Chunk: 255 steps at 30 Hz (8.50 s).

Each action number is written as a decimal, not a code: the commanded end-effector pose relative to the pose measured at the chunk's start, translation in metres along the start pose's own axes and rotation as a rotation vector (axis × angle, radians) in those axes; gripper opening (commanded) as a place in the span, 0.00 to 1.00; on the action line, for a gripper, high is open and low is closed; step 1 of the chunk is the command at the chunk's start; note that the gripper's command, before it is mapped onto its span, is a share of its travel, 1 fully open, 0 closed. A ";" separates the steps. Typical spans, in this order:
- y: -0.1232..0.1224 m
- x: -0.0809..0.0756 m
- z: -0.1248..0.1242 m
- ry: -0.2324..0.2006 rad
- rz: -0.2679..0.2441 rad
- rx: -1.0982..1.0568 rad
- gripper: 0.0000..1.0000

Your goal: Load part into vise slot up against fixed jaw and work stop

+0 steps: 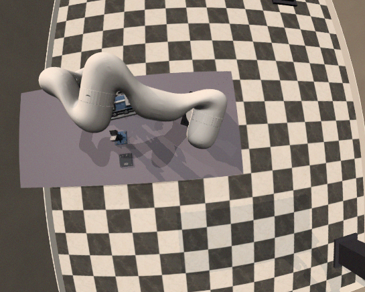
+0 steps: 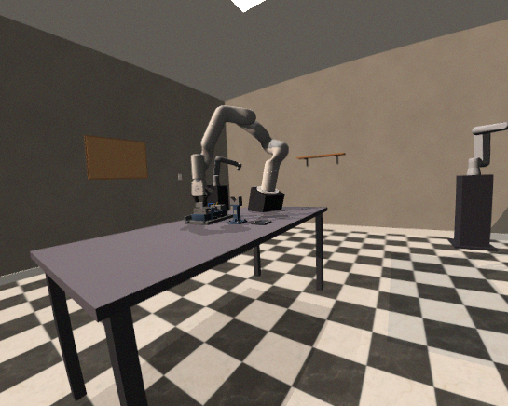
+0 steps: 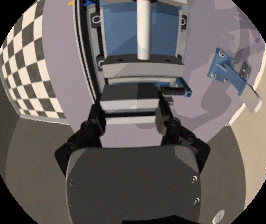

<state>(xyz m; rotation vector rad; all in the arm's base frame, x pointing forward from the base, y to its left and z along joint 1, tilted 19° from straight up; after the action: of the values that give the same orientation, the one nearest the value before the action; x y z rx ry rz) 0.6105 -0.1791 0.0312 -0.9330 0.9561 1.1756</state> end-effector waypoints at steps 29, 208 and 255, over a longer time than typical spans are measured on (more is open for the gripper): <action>-0.001 0.001 0.000 0.001 -0.002 0.000 0.00; -0.003 0.021 0.000 0.001 -0.002 0.000 0.00; -0.003 0.021 0.000 0.001 -0.002 0.000 0.81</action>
<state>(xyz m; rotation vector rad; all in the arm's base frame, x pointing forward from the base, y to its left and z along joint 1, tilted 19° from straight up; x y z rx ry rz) 0.6154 -0.1722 0.0108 -0.9331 0.9562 1.1756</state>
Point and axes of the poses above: the point where the finger pads meet when closed, its own x axis out along the fingers, its own z axis across the jaws, y = z × x, the point moved 5 cm from there along -x, back along the fingers, and after that the axes turned 13 degrees about x, right-handed, at the moved point
